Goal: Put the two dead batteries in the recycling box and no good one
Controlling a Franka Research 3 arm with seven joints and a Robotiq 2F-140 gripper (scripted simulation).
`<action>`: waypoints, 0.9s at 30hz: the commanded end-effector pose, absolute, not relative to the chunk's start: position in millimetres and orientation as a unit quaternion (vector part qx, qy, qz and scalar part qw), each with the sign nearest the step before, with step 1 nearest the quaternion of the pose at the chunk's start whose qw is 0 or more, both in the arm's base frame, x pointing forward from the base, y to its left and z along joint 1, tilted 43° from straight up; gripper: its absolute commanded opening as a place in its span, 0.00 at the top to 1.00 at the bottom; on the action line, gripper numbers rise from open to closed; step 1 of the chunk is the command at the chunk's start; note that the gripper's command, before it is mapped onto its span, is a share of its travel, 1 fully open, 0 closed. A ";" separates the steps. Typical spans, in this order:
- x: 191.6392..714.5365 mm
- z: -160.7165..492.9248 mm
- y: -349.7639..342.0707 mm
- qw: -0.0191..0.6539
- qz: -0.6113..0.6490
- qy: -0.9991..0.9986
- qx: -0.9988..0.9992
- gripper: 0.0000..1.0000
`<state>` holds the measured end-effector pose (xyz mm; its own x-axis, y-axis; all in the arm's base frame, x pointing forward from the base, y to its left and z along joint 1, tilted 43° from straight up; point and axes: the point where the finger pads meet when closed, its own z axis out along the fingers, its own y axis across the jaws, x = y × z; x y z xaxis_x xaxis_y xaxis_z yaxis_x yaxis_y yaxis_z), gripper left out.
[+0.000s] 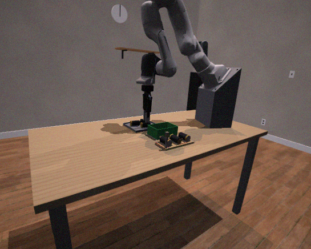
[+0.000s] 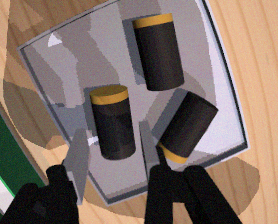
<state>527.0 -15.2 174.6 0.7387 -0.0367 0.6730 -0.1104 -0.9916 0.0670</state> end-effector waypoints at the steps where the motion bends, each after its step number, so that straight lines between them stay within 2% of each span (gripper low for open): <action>1: 533.9 173.6 -16.0 0.053 0.364 -0.034 0.929 0.71; 27: 550.7 155.2 -19.1 0.053 0.364 -0.034 0.929 0.71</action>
<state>547.0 -17.8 154.2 0.7364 -0.0396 0.6754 -0.1117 -0.9917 0.0637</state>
